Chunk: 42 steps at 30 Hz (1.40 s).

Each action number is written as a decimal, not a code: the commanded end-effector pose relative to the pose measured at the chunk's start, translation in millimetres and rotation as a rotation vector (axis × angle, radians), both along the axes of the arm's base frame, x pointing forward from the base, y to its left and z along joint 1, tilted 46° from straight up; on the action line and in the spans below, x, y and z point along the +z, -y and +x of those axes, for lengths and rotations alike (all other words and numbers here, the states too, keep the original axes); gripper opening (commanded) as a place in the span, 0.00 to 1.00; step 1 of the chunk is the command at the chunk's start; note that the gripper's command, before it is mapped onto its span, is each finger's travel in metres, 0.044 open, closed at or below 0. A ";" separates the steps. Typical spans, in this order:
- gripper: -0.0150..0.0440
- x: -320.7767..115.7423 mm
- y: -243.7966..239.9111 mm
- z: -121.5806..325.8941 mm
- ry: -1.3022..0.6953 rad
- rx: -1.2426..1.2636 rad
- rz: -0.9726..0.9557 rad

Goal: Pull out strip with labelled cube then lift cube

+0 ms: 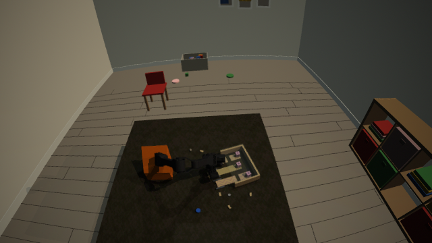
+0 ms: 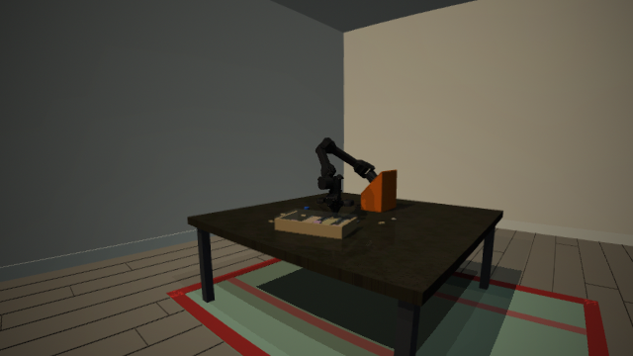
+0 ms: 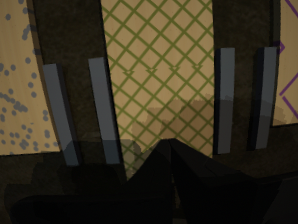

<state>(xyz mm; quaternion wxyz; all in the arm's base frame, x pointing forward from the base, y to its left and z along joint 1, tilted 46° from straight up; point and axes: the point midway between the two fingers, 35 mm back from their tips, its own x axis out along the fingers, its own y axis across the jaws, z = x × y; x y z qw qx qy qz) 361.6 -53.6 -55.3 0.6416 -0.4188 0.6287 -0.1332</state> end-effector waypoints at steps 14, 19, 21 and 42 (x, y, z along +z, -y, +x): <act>0.25 0.2 14.6 -27.7 -0.017 -0.009 -0.001; 0.25 1.2 17.6 -35.0 -0.017 -0.009 -0.002; 0.25 1.6 18.8 -37.9 -0.017 -0.009 -0.002; 0.25 6.0 29.9 -66.6 -0.019 -0.009 -0.002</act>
